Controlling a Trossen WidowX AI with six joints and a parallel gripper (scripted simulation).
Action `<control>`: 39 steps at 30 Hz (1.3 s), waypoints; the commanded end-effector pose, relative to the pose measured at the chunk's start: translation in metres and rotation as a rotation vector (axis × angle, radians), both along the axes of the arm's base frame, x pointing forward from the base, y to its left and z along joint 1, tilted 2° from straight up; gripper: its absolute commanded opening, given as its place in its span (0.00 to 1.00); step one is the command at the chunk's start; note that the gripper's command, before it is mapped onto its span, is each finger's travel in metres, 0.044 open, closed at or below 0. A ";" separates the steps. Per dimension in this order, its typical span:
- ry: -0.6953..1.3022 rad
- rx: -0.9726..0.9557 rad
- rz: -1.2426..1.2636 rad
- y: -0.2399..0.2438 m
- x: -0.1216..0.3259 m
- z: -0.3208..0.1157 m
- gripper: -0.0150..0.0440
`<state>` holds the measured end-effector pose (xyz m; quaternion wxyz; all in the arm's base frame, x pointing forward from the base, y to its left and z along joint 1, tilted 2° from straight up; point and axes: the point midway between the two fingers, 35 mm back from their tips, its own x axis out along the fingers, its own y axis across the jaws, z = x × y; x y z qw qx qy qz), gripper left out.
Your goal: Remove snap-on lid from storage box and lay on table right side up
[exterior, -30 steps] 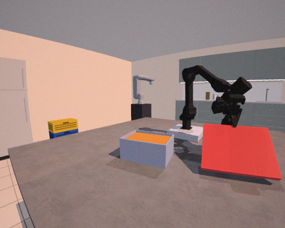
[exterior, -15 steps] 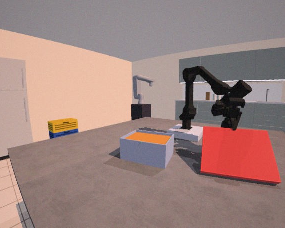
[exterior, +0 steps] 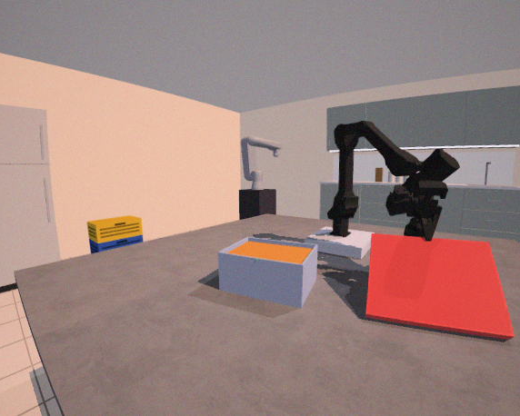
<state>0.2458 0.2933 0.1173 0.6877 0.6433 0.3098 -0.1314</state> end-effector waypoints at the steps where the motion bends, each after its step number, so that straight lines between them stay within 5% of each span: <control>1: 0.004 -0.009 0.002 -0.001 0.000 -0.006 0.25; 39: 0.004 -0.010 0.002 -0.001 0.001 -0.037 0.25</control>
